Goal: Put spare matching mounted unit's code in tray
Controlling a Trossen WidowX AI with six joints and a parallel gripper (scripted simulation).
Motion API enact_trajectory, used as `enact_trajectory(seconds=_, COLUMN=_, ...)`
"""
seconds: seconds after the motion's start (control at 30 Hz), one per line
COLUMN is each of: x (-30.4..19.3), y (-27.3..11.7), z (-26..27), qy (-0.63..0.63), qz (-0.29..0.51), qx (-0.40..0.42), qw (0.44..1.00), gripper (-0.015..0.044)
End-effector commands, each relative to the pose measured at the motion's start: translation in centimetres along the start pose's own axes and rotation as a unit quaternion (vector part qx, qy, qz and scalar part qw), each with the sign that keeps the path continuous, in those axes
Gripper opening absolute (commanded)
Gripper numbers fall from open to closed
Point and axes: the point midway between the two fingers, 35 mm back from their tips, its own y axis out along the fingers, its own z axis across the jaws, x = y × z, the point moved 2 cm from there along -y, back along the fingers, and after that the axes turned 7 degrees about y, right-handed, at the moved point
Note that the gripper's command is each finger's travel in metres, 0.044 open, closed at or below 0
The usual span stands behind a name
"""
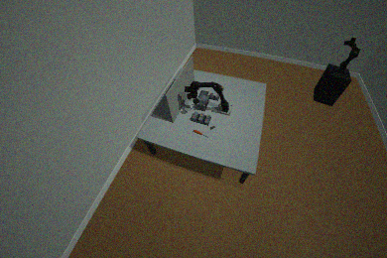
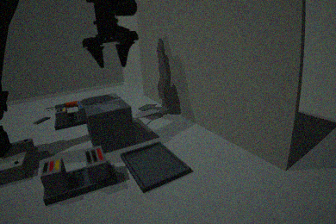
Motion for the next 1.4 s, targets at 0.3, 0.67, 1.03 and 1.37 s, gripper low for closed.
enact_trajectory(seconds=0.3, x=-3.5, y=3.3, z=15.6, qy=-0.461, qz=0.012, qx=0.025, qw=0.887, gripper=0.044)
enact_trajectory(seconds=0.67, x=-3.6, y=5.8, z=15.7, qy=-0.461, qz=0.012, qx=0.026, qw=0.887, gripper=0.0309)
enact_trajectory(seconds=1.03, x=-4.0, y=7.3, z=15.6, qy=-0.461, qz=0.012, qx=0.026, qw=0.887, gripper=0.03)
enact_trajectory(seconds=1.37, x=-3.9, y=8.7, z=15.6, qy=-0.461, qz=0.012, qx=0.026, qw=0.887, gripper=0.03)
